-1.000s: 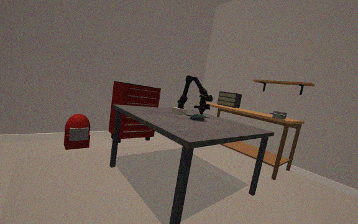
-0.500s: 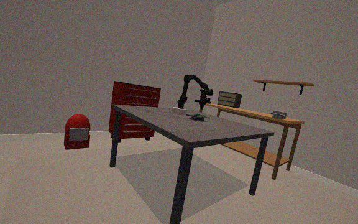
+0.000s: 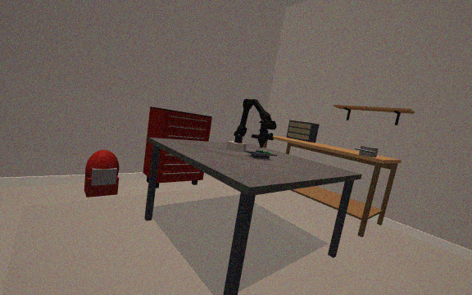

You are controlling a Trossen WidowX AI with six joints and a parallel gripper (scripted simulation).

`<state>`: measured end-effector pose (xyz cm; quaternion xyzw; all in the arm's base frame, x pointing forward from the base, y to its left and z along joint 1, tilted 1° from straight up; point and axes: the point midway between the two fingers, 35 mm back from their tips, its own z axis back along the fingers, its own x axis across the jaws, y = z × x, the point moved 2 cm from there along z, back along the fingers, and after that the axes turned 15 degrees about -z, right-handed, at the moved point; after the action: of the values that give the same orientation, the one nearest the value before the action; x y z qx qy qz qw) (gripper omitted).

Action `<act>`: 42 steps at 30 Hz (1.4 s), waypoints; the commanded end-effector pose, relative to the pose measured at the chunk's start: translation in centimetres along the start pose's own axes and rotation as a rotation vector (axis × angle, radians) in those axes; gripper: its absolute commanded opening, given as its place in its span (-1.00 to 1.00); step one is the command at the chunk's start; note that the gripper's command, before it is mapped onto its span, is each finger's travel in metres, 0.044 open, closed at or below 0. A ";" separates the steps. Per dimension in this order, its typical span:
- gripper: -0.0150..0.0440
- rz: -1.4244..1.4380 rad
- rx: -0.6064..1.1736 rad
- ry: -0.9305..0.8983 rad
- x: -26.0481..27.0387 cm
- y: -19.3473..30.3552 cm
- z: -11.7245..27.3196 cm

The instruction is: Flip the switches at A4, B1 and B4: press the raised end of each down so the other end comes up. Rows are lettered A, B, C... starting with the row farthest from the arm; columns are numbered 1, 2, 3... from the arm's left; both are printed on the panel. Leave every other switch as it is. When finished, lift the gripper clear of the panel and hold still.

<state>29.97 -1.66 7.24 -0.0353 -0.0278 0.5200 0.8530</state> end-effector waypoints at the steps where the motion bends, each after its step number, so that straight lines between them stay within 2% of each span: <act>1: -0.49 0.004 -0.001 -0.004 0.1 -0.1 -0.7; 16: -0.49 0.004 -0.001 -0.004 0.1 -0.2 -2.6; 42: -0.49 0.004 -0.001 -0.004 0.1 -0.2 -2.6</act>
<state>30.36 -1.78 4.71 -0.0362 -0.0289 0.5200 0.8529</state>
